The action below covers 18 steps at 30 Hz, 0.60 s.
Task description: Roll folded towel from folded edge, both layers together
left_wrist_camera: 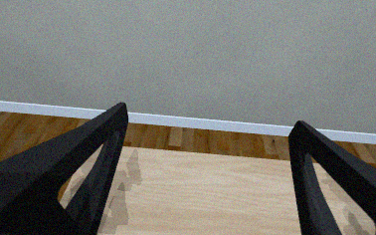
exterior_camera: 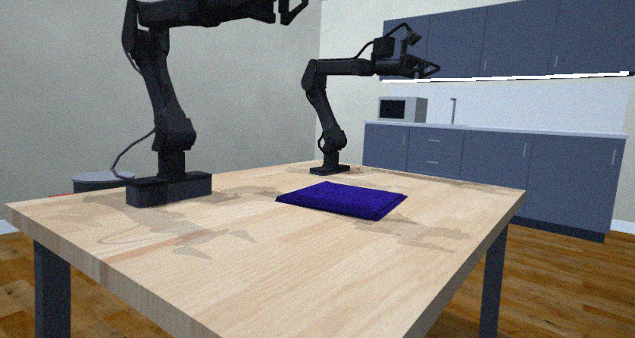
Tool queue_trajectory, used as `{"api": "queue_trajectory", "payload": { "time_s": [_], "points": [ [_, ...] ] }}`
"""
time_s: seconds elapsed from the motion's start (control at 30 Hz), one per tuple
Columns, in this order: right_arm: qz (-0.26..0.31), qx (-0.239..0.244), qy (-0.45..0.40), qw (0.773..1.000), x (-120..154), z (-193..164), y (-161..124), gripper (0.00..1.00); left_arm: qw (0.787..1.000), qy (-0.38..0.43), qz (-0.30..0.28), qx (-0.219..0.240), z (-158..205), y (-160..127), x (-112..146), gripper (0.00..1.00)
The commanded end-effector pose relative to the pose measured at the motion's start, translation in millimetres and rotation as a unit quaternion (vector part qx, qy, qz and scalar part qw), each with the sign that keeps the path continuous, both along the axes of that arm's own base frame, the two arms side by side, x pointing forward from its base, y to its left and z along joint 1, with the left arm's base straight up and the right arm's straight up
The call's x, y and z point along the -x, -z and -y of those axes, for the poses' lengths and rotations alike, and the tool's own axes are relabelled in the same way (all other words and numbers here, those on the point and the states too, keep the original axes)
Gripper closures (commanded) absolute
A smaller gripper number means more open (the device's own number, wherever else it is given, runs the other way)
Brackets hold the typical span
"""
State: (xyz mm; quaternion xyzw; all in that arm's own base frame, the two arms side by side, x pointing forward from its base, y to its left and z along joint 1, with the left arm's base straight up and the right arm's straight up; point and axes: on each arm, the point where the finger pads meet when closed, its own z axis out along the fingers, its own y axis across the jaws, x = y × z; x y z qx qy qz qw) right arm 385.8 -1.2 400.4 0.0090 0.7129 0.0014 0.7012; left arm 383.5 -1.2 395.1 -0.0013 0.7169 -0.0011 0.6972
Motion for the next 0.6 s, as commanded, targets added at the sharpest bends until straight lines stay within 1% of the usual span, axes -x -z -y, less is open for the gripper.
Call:
{"api": "queue_trajectory", "payload": {
  "time_s": [0.0, 0.53, 0.57],
  "points": [
    [0.009, 0.000, 0.001, 1.000, 2.0, 0.3, -7.1, 0.00, 1.000, 0.000, 0.013, -0.001, -0.1, -9.8, 2.2, 0.00],
    [0.009, 0.000, 0.001, 1.000, 2.0, 0.3, -7.1, 0.00, 1.000, 0.000, 0.013, -0.001, -0.1, -9.8, 2.2, 0.00],
    [0.000, 0.000, -0.001, 1.000, 0.1, -0.2, 0.3, 0.02, 1.000, 0.000, 0.000, 0.000, 0.2, 0.3, 0.2, 0.02]
  ]
}}
